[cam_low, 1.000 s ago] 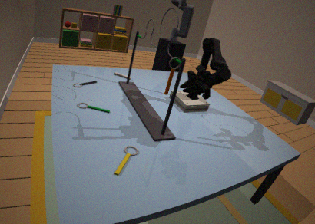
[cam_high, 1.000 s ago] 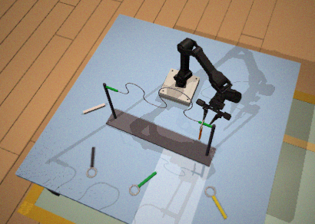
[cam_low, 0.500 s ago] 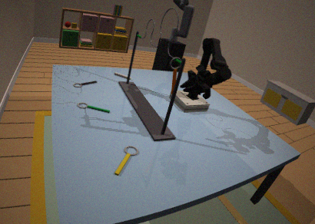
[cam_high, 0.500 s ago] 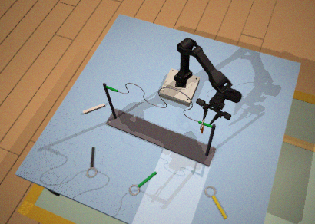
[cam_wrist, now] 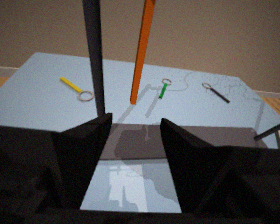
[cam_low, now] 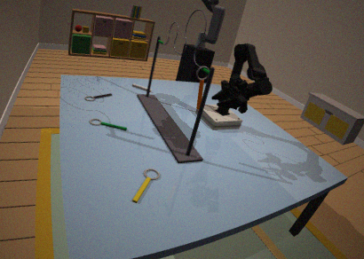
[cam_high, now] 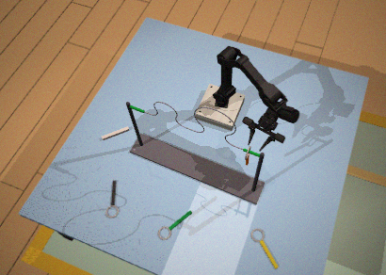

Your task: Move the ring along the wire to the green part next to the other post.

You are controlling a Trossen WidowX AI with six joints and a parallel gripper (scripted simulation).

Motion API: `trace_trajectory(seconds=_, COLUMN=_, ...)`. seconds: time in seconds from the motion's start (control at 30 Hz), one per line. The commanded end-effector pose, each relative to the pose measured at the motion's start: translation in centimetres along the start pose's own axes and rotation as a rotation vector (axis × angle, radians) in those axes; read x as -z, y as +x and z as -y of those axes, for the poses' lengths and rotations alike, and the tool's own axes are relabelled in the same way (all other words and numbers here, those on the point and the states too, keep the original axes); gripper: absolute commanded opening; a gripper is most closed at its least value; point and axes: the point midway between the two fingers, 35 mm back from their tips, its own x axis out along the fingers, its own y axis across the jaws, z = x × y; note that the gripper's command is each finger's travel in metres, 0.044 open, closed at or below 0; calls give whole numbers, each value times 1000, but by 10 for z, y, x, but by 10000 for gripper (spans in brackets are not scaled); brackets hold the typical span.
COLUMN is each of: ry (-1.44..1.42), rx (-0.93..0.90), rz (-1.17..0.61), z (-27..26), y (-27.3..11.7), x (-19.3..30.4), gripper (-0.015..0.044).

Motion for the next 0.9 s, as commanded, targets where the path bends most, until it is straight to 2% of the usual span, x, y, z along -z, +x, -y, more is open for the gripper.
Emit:
trace_trajectory(seconds=0.0, ry=2, rx=-9, rz=12, z=0, y=-31, x=-3, gripper=344)
trace_trajectory(seconds=0.13, ry=2, rx=-9, rz=12, z=0, y=-31, x=-3, gripper=440)
trace_trajectory(seconds=0.87, ry=2, rx=-9, rz=12, z=0, y=-31, x=-3, gripper=440)
